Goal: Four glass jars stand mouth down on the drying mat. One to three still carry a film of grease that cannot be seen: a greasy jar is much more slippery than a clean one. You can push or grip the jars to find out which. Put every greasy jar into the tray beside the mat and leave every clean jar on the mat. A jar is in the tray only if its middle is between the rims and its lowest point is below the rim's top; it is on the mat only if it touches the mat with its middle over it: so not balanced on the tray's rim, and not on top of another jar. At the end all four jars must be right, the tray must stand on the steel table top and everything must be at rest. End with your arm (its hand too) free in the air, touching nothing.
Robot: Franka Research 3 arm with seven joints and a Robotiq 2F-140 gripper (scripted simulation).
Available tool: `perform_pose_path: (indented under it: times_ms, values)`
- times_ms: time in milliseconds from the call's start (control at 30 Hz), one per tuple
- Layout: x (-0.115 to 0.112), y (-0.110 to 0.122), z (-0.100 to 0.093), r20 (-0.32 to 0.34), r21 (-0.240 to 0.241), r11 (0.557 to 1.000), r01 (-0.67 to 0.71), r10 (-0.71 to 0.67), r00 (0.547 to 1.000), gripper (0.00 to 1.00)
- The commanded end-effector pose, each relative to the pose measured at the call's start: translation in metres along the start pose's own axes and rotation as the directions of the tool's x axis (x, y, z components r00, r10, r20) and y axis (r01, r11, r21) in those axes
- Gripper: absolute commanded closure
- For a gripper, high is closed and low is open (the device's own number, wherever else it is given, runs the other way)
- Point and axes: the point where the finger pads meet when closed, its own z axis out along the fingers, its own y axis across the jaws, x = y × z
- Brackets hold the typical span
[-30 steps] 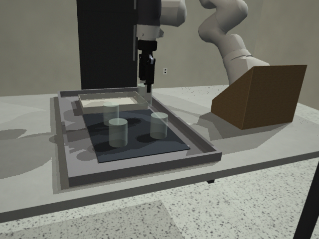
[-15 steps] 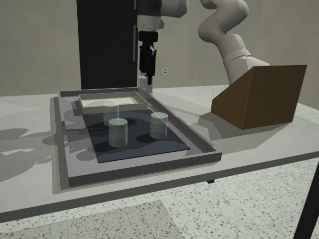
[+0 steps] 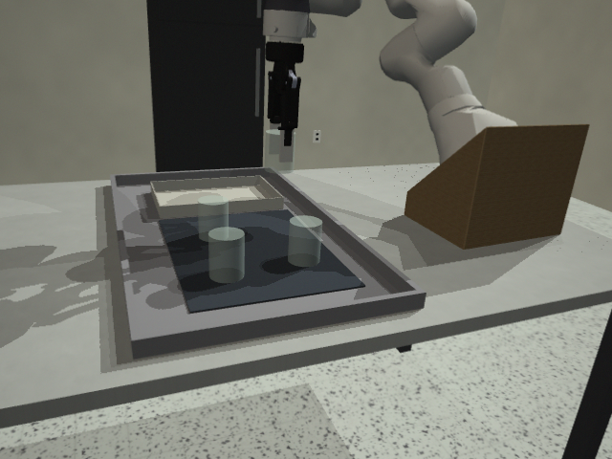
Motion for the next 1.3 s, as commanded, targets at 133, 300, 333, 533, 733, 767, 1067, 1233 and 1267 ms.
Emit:
perform_pose_path:
  times_ms: [133,300,333,533,733,767,1067,1233,1267]
  values:
    - [-0.006,-0.02,-0.006,-0.008,0.007,1.0,0.014,-0.014,1.0,1.0]
    - [-0.01,-0.029,-0.006,-0.008,0.007,1.0,0.014,-0.014,1.0,1.0]
    - [-0.011,-0.032,-0.006,-0.008,0.007,1.0,0.014,-0.014,1.0,1.0]
    - [-0.019,-0.051,-0.006,-0.008,0.007,1.0,0.014,-0.014,1.0,1.0]
    - [-0.026,-0.069,-0.006,-0.008,0.007,1.0,0.014,-0.014,1.0,1.0]
    - [-0.028,-0.072,-0.006,-0.008,0.007,1.0,0.014,-0.014,1.0,1.0]
    - [-0.037,-0.094,-0.006,-0.008,0.007,1.0,0.014,-0.014,1.0,1.0]
    - [-0.043,-0.109,-0.006,-0.008,0.007,1.0,0.014,-0.014,1.0,1.0]
    - [-0.044,-0.112,-0.006,-0.008,0.007,1.0,0.014,-0.014,1.0,1.0]
